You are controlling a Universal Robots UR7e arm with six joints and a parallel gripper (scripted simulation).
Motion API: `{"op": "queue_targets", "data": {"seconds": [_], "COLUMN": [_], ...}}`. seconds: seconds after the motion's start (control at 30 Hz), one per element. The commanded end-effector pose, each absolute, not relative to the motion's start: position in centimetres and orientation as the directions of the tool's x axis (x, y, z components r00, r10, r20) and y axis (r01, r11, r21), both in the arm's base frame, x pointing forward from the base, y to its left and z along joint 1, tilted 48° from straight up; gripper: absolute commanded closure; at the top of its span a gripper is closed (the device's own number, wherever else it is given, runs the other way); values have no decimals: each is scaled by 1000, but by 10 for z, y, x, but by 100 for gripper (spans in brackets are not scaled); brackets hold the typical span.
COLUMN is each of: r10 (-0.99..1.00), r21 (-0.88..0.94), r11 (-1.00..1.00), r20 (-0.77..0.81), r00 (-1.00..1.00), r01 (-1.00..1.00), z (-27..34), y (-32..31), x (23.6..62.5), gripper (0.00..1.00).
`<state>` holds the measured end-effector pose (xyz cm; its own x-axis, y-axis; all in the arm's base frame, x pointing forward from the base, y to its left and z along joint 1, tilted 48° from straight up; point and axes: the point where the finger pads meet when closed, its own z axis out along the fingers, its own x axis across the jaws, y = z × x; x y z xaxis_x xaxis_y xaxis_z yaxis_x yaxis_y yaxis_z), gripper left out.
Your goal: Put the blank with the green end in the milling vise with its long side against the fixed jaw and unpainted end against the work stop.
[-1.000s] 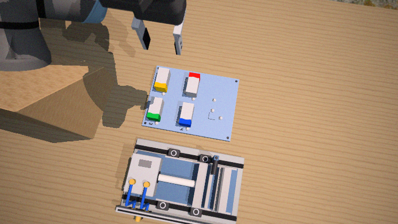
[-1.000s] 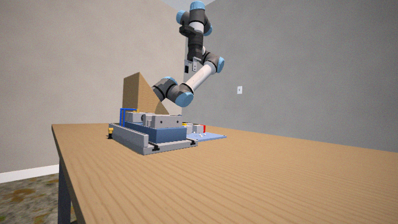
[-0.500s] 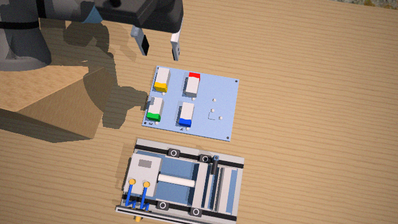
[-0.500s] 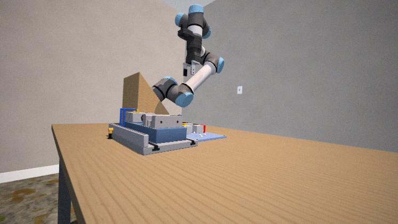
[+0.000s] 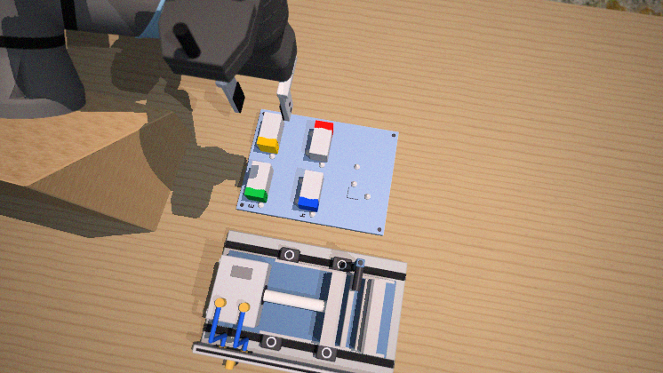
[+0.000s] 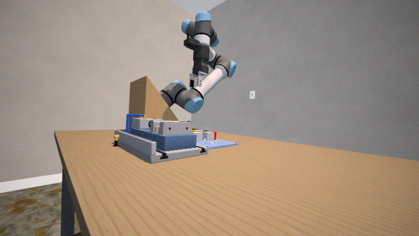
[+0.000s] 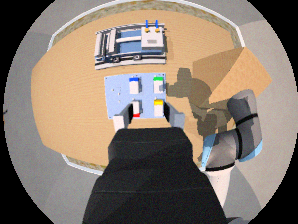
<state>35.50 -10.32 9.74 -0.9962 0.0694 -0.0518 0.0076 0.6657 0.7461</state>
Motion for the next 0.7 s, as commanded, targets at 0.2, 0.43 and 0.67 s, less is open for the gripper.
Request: {"op": "queue_targets", "data": {"seconds": [0.2,0.43,0.67], "r10": [70,70,70], "r21": [746,746,746], "r11": [666,666,666], "r20": [-52,-52,-52], "r00": [-996,-996,-996], "r01": [8,8,8], "z": [62,62,22], "y": [-79,-79,-51], "x": [347,347,338], "gripper": [0,0,0]}}
